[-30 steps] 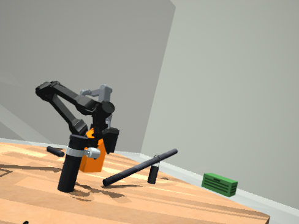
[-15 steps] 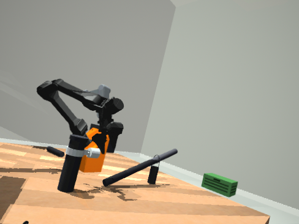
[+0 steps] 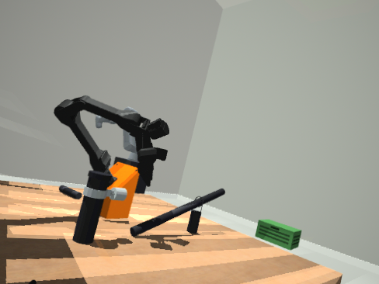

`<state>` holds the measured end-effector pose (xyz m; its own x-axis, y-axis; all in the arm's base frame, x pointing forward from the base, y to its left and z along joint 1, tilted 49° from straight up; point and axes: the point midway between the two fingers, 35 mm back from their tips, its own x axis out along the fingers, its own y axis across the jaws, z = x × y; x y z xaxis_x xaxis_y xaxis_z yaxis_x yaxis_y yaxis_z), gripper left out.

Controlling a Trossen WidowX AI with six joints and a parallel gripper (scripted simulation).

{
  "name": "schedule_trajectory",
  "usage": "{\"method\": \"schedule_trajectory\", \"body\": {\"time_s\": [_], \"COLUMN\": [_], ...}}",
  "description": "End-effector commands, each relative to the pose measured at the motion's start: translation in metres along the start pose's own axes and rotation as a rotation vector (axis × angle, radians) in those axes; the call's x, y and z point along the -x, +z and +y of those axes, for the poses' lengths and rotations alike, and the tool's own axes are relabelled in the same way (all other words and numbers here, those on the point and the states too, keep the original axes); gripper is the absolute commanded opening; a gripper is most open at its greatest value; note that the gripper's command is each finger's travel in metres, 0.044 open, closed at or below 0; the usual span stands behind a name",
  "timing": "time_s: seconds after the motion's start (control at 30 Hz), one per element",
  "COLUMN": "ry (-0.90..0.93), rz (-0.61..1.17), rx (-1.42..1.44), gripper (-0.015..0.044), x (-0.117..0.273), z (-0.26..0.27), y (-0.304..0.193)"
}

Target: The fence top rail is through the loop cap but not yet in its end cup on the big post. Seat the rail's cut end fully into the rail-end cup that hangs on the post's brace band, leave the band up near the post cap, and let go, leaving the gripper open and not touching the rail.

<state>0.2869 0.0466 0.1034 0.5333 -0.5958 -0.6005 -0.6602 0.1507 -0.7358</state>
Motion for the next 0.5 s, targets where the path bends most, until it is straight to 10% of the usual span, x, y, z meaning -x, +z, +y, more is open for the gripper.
{"method": "schedule_trajectory", "body": {"time_s": [0.0,0.47], "ry": [0.005,-0.008], "rz": [0.002,0.003], "rx": [-0.507,-0.805], "gripper": [0.0440,0.0440], "x": [0.034,0.049], "z": [0.025,0.037], "y": [0.047,0.061]}}
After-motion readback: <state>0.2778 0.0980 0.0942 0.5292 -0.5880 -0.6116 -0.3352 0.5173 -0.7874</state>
